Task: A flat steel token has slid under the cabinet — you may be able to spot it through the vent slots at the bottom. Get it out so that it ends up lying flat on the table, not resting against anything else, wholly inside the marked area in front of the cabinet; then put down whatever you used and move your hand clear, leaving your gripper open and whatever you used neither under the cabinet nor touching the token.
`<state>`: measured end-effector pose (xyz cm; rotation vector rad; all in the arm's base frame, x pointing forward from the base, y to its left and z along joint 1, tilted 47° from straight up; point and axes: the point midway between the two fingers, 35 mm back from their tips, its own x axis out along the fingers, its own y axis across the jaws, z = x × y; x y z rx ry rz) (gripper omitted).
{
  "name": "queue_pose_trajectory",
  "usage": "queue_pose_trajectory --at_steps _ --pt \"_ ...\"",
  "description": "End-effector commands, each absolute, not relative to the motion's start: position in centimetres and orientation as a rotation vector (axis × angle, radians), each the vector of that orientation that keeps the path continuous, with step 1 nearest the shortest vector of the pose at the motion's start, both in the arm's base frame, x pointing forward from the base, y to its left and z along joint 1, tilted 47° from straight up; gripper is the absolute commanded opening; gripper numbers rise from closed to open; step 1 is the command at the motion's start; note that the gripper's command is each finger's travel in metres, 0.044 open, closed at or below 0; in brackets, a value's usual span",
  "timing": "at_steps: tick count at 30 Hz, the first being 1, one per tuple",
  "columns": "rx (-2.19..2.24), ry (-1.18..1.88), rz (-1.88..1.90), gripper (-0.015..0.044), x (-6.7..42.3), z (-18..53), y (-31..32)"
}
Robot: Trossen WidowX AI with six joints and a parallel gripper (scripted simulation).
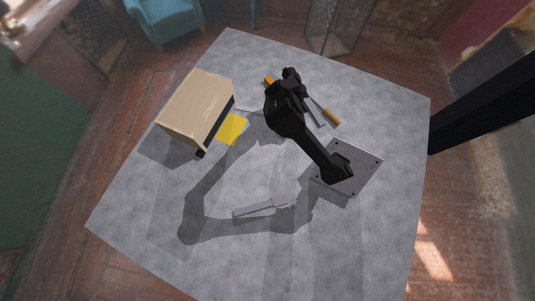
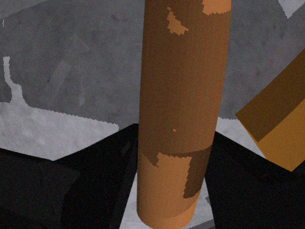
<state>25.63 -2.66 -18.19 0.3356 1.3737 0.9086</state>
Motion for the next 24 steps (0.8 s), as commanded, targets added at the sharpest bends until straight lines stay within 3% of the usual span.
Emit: queue_pose_trajectory --at_steps 1,24 --pt "0.317 1.364 0.923 0.0 26.6 -17.9 -2.3" --pt "0.304 1.354 0.939 0.0 30.4 -16.9 -1.0"
